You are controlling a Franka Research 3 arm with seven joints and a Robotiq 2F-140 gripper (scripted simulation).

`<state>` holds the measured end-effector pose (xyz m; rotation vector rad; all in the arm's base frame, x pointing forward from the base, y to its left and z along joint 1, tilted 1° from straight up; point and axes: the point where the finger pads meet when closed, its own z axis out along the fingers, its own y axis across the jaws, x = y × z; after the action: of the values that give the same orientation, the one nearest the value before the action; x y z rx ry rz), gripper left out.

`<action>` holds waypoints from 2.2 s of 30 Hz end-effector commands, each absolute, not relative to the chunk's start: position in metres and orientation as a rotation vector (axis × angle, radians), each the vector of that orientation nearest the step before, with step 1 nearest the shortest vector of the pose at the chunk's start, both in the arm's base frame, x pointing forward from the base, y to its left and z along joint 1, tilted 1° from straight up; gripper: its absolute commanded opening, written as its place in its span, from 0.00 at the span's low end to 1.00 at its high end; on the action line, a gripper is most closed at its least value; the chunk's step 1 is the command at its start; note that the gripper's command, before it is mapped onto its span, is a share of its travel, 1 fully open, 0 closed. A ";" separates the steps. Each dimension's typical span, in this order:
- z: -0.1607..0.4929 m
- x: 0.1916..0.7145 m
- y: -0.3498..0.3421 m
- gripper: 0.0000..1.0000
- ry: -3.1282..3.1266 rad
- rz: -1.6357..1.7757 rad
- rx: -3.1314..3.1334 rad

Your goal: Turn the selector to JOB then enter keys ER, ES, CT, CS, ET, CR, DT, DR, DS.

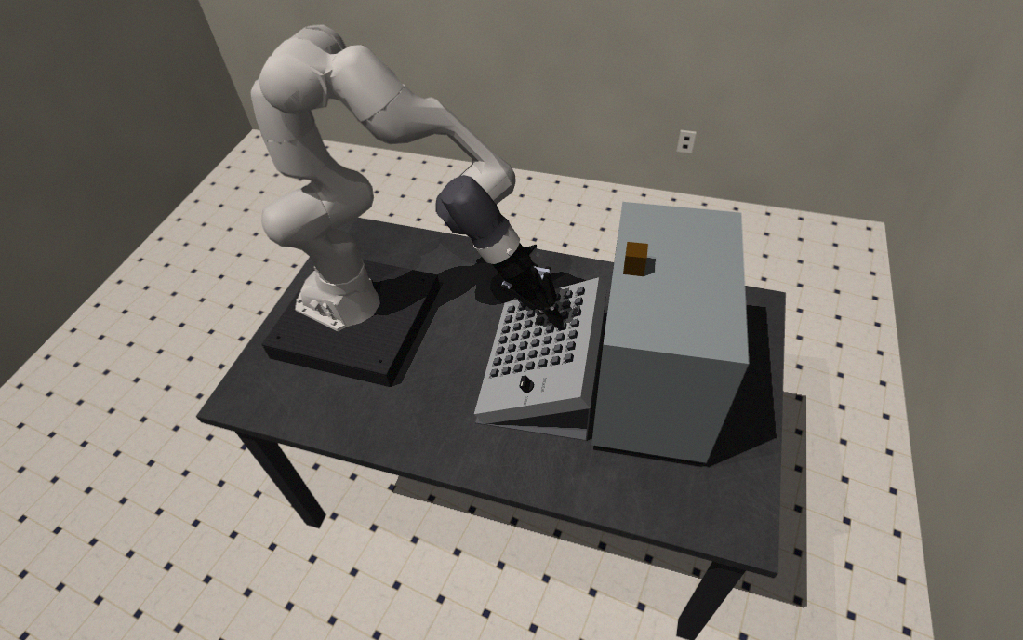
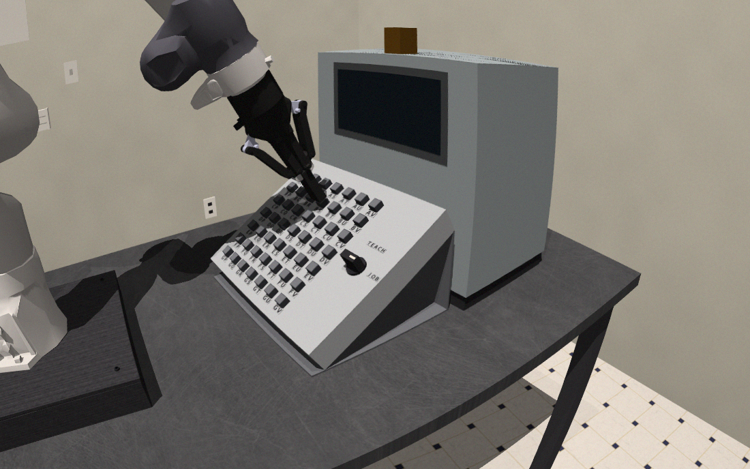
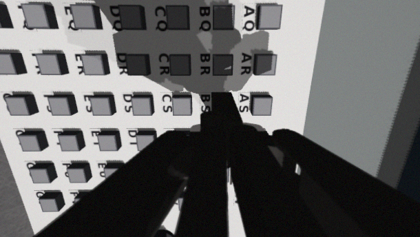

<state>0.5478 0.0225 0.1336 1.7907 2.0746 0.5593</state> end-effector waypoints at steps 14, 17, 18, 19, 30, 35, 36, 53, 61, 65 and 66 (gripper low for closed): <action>0.129 0.552 0.022 0.10 2.066 0.561 1.799; 0.128 0.552 0.023 0.10 2.066 0.561 1.799; 0.128 0.552 0.023 0.10 2.066 0.561 1.799; 0.128 0.552 0.023 0.10 2.066 0.561 1.799; 0.126 0.553 0.023 0.10 2.066 0.561 1.799; 0.126 0.553 0.023 0.10 2.066 0.561 1.799; 0.126 0.553 0.023 0.10 2.066 0.561 1.799; 0.126 0.553 0.023 0.10 2.066 0.561 1.799; 0.126 0.553 0.023 0.10 2.066 0.561 1.799; 0.126 0.553 0.023 0.10 2.066 0.561 1.799; 0.126 0.553 0.023 0.10 2.066 0.561 1.799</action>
<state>0.5517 0.0236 0.1253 1.7942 2.0740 0.5589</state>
